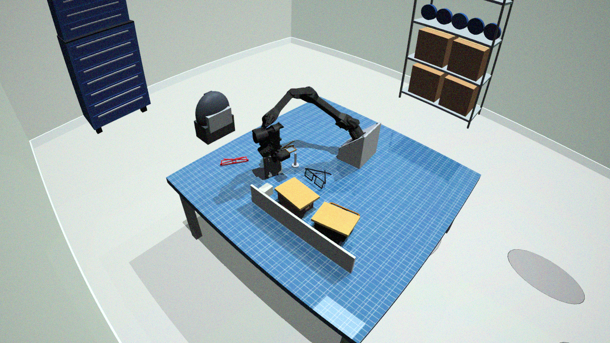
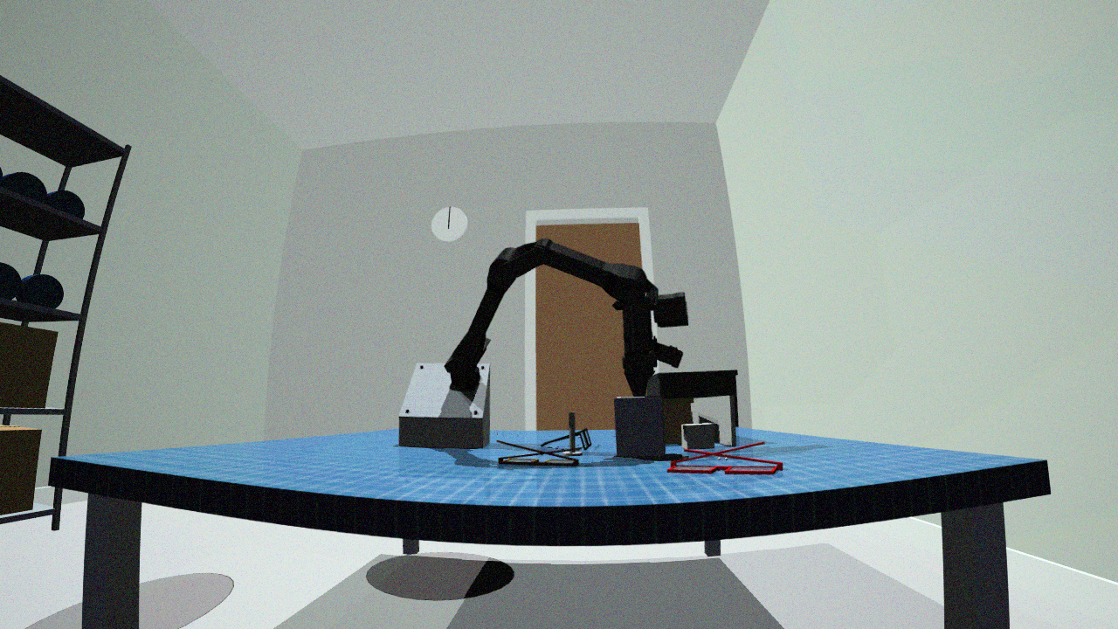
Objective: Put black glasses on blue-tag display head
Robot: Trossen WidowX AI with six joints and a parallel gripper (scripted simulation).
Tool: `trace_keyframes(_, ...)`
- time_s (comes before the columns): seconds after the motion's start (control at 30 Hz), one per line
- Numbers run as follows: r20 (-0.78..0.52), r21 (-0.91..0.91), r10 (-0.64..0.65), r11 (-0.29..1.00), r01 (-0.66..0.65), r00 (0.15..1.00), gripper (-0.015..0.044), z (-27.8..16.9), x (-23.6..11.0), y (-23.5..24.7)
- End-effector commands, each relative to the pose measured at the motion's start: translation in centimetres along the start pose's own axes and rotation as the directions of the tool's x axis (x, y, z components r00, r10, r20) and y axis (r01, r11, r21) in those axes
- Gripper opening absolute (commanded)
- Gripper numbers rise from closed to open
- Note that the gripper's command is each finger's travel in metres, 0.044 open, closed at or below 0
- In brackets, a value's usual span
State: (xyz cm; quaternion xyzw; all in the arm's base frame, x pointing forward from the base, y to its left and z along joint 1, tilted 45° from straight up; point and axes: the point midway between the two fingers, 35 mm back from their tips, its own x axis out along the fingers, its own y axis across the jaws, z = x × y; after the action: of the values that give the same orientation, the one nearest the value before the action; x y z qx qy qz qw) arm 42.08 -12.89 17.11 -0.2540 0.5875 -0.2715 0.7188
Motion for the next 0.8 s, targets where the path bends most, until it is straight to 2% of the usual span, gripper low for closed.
trace_keyframes(0.0, -0.003, -0.001, -0.001, 1.000, 0.001, 1.000, 0.0000, -0.1, 0.1, -0.7)
trace_keyframes(0.6, -0.002, -0.001, -0.003, 1.000, 0.003, 1.000, 0.0000, -0.1, 0.0, -3.0)
trace_keyframes(0.77, -0.005, 0.000, 0.004, 1.000, -0.004, 1.000, 0.0000, 0.0, -2.8, -0.4)
